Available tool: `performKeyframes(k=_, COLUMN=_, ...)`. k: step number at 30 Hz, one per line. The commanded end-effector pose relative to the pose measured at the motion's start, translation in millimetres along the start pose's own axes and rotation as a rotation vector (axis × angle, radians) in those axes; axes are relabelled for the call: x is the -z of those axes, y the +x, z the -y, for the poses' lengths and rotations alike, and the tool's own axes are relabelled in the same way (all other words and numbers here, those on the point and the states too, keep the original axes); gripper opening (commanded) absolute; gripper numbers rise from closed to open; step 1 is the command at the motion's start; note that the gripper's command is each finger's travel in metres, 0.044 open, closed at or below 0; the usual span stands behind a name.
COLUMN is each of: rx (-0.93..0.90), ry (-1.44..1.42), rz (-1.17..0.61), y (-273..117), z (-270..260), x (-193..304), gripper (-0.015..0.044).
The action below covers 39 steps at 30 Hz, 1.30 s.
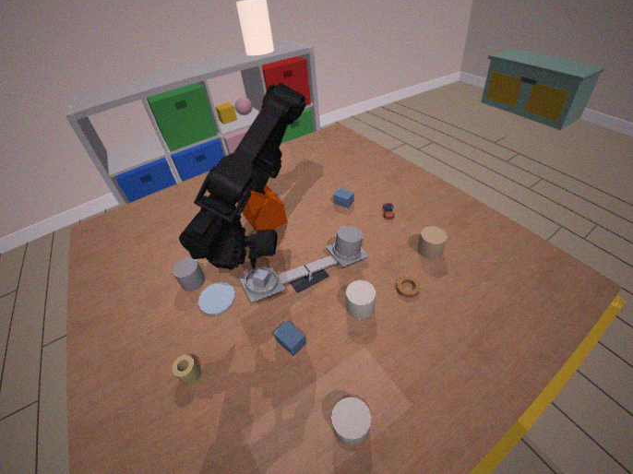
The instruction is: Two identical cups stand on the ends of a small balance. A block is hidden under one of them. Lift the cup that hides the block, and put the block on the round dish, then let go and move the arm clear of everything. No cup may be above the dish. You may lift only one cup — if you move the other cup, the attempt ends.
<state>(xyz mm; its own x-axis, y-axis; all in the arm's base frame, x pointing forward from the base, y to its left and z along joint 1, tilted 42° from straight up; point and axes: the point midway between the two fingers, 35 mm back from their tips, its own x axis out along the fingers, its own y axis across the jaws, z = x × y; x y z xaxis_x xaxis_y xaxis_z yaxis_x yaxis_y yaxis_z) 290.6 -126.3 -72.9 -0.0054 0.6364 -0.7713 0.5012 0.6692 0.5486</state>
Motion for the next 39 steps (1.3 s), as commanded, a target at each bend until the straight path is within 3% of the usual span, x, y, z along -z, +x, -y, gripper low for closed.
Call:
performKeyframes(k=1, rx=-0.006, ry=0.117, rz=0.001, y=-2, z=-13, x=-1, gripper=0.0260)
performKeyframes(k=8, rx=-0.016, ry=0.336, rz=-0.010, y=-3, z=-34, x=0, gripper=0.0260)
performKeyframes(k=39, rx=-0.018, ry=0.341, rz=-0.011, y=40, z=-36, x=1, gripper=0.0260)
